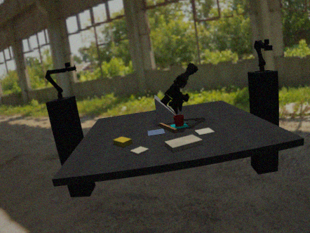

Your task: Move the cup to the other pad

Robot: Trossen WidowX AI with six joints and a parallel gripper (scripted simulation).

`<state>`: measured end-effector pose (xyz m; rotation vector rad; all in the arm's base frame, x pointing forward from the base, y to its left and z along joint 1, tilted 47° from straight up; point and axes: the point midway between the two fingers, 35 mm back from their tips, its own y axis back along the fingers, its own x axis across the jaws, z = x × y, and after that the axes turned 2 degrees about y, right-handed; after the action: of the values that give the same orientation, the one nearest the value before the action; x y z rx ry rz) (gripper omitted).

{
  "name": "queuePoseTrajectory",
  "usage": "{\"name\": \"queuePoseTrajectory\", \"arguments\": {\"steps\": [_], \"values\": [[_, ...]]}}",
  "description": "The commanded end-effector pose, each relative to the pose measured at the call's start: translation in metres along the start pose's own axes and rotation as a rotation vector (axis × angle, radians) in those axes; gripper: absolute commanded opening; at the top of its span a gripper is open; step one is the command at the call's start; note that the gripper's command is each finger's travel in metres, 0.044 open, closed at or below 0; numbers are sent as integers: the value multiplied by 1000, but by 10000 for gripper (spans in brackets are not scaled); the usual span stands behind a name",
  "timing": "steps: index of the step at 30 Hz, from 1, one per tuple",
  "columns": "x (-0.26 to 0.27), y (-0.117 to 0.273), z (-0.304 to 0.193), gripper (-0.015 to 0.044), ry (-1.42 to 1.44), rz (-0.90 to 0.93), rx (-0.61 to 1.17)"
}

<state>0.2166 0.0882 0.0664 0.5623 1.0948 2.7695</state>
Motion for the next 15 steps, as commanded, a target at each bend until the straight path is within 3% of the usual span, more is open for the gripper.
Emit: {"name": "queuePoseTrajectory", "arguments": {"steps": [1,15], "values": [[-1,5,0,440,2,-3,2],[-1,58,-2,440,8,-8,6]]}}
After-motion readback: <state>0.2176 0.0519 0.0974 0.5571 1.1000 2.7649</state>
